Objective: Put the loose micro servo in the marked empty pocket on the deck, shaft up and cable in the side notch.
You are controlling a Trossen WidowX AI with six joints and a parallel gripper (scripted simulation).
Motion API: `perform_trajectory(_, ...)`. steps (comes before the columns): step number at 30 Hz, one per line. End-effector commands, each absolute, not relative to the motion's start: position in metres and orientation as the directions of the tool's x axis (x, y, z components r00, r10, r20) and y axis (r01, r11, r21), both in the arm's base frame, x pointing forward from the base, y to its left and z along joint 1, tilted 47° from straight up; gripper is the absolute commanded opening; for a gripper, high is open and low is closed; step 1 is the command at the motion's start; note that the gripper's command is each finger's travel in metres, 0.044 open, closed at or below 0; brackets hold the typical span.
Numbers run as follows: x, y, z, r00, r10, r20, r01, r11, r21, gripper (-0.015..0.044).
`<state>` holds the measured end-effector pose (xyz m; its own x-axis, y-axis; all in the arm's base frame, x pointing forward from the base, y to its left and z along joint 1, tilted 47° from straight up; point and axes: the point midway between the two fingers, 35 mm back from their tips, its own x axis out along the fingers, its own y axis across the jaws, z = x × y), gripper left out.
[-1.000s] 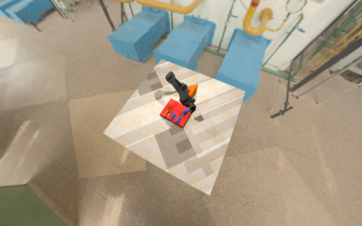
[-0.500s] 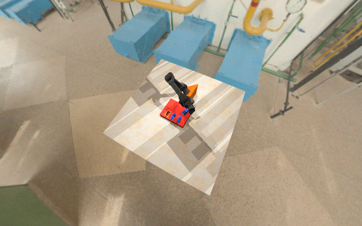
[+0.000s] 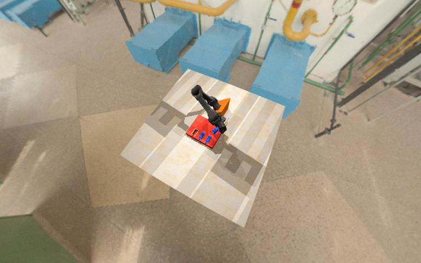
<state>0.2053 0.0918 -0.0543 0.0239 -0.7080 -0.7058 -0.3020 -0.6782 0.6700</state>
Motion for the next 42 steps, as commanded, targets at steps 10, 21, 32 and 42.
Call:
perform_trajectory(10, 0.203, 0.083, -0.06, 0.018, -0.719, -0.695, -0.293, -0.669, 0.684, 0.023)
perform_trajectory(21, 0.203, 0.084, -0.059, 0.018, -0.719, -0.695, -0.293, -0.669, 0.683, 0.0059)
perform_trajectory(32, 0.197, 0.101, -0.034, 0.017, -0.718, -0.696, -0.292, -0.669, 0.683, 0.0)
perform_trajectory(42, 0.2, 0.1, -0.033, 0.017, -0.718, -0.696, -0.292, -0.669, 0.683, 0.0)
